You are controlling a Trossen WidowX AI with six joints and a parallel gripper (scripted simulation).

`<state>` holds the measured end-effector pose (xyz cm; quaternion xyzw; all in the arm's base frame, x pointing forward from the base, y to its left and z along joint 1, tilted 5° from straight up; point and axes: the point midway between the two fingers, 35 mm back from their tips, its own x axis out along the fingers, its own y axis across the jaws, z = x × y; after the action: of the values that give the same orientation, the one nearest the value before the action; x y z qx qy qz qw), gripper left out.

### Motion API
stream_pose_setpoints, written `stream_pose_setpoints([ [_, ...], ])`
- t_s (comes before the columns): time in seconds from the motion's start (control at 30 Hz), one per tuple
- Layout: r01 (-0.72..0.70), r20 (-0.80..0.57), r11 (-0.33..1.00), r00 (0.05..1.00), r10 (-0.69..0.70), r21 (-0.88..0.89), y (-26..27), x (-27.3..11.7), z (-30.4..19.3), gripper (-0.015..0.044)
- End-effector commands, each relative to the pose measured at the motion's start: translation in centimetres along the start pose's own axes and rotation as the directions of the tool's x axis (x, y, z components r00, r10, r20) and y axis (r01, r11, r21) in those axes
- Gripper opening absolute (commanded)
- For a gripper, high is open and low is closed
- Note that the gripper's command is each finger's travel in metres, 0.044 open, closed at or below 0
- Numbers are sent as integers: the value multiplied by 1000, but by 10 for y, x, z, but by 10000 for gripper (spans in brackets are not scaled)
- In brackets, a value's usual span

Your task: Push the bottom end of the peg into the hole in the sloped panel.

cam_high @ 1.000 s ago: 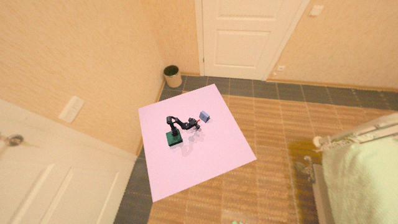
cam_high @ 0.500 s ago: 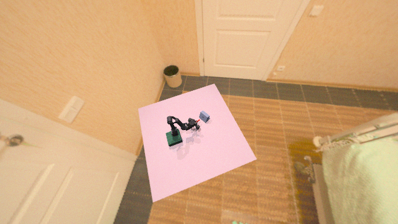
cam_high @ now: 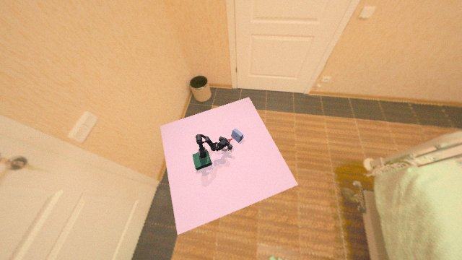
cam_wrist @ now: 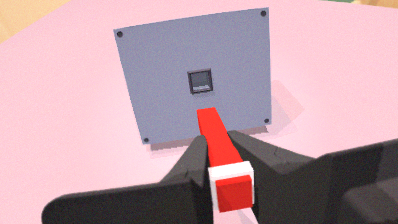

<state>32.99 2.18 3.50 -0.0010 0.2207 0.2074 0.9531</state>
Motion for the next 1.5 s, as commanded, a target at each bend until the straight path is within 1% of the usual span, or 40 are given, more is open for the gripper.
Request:
stream_pose_setpoints([
  [0.0,6,13,1000,1000,-6,-3,-2,4,4,0],
  [1.47,14,70,1000,997,-13,-16,-1,33,6,0],
])
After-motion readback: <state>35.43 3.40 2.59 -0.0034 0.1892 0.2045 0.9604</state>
